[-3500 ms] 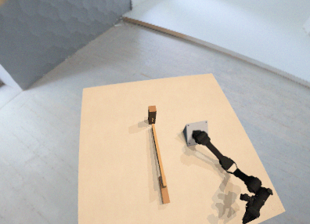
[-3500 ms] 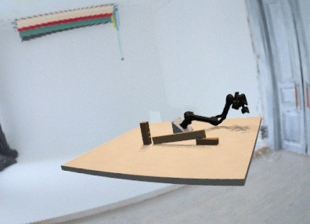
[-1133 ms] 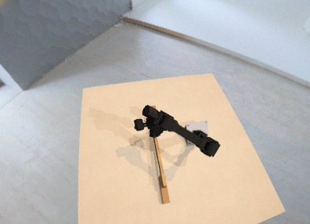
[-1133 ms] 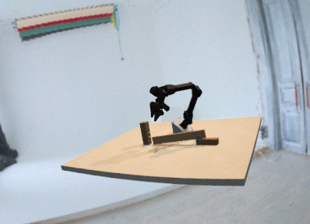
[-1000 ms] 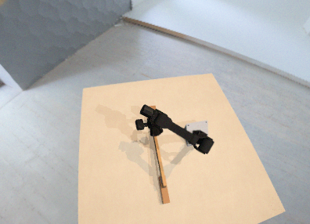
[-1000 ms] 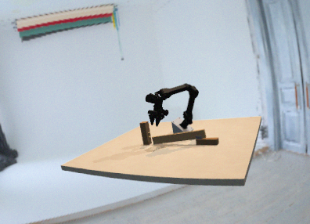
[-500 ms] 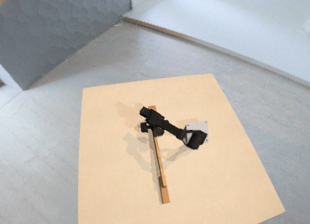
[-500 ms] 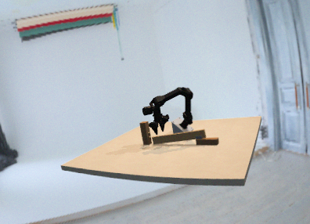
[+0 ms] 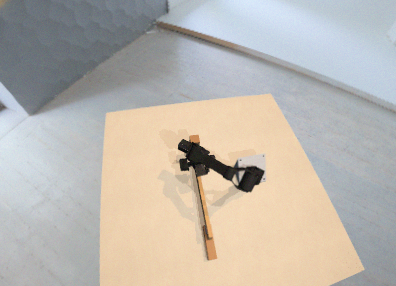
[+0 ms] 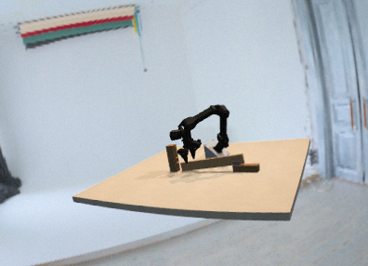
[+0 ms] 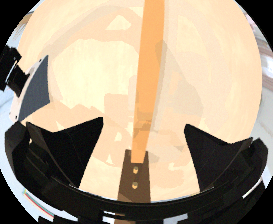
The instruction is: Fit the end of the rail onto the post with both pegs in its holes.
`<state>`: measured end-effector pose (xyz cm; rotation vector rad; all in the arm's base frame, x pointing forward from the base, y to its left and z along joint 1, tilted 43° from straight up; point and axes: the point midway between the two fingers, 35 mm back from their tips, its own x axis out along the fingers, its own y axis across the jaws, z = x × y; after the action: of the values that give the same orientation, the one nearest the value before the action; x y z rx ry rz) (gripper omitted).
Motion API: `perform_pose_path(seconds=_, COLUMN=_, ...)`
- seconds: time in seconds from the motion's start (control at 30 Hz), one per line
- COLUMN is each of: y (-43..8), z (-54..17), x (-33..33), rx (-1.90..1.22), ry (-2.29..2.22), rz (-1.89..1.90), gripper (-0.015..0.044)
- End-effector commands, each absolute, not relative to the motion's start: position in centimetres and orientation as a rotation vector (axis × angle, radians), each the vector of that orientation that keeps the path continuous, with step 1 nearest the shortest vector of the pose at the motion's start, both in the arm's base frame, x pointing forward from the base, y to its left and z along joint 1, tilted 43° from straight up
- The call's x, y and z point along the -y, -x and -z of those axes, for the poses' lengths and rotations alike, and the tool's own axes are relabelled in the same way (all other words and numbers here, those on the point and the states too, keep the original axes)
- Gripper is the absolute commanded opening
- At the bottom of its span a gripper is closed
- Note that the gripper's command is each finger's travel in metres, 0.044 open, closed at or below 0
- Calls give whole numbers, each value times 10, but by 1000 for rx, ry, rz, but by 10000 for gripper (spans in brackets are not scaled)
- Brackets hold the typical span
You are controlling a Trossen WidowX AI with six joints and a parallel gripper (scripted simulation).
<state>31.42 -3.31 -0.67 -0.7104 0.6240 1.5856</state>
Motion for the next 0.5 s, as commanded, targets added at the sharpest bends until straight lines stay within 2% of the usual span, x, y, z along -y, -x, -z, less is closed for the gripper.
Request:
perform_pose_path(seconds=0.0, y=-312, z=14, x=27, rx=-627, ry=696, rz=-1588, gripper=440)
perform_pose_path(seconds=0.47, y=-310, z=30, x=12, rx=-625, ry=695, rz=-1589, gripper=440)
